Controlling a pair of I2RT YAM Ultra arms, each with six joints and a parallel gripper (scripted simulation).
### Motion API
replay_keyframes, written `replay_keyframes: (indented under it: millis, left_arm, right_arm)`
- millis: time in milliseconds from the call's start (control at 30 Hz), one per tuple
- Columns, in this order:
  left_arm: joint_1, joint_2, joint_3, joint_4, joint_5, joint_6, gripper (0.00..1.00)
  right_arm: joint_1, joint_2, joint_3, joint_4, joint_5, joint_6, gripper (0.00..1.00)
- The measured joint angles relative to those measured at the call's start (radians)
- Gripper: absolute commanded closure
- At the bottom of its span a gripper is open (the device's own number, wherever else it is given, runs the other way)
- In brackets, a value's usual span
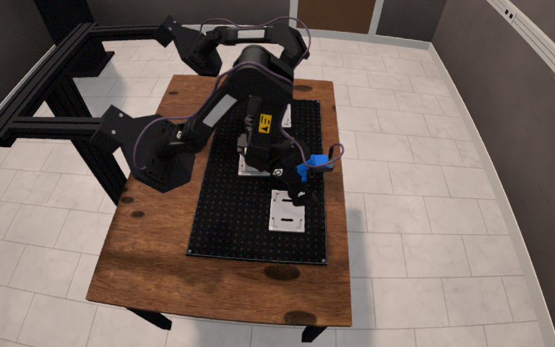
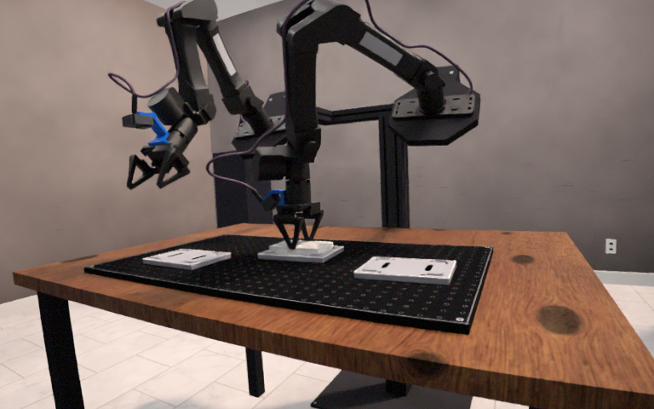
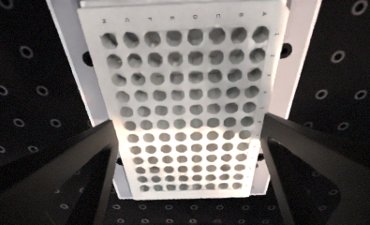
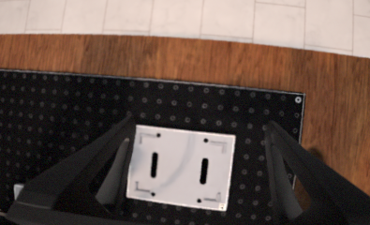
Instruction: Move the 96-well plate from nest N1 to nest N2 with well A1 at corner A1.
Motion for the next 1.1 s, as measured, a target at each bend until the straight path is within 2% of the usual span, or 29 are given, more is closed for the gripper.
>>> replay_keyframes:
  millis: [1100]
  left_arm:
    - [-0.005,-0.035,-0.049,0.038,-0.003,-0.012,0.22]
  right_arm:
    - [0.000,0.000,0.000,0.000,0.000,0.000,0.00]
